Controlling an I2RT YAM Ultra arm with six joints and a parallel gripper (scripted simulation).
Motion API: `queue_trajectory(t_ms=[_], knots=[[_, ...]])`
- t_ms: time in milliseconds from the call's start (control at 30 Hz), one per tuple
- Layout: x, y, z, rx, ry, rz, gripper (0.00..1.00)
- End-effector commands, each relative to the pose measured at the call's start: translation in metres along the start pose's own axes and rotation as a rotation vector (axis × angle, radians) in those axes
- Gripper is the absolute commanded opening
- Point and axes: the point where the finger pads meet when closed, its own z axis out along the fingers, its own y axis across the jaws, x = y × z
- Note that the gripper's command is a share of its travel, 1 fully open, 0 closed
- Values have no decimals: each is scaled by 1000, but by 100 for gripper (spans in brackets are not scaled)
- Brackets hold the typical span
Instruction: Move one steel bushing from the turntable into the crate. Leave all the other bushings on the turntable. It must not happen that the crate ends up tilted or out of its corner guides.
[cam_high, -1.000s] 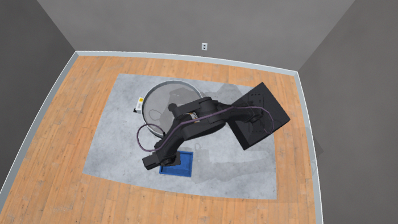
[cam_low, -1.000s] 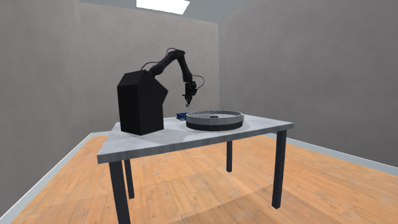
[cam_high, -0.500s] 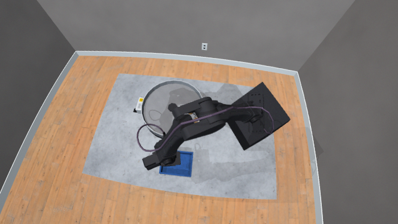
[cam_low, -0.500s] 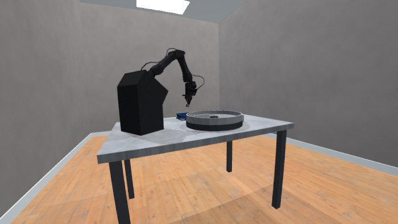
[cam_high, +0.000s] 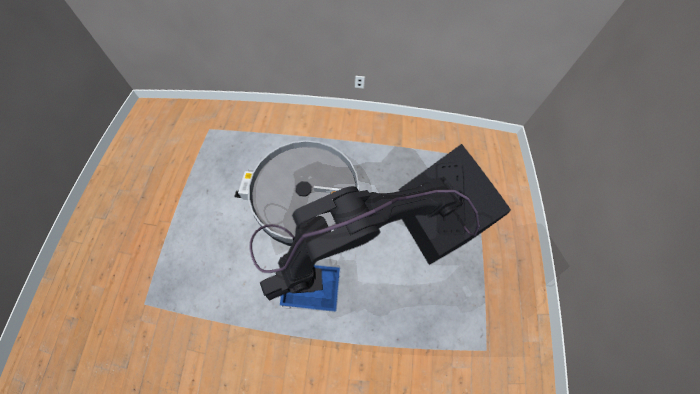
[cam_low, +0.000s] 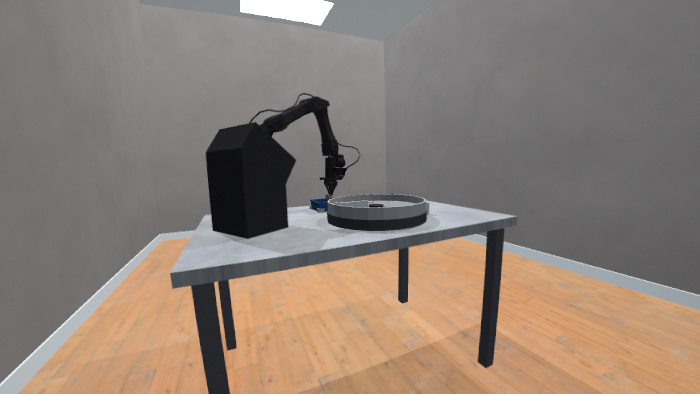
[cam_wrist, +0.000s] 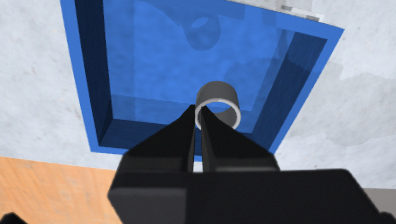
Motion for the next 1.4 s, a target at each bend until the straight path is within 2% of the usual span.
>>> queue_trajectory(t_ms=[0,33,200,267,1267,1367], knots=[[3,36,-16,-99,23,7,0],[5,40,-21,-112,28,6,0],[5,40,-21,-112,28,6,0],[3,35,-19,-93,21,7,0],[3,35,-19,-93,21,7,0],[0,28,-10,-61,12,6,0]])
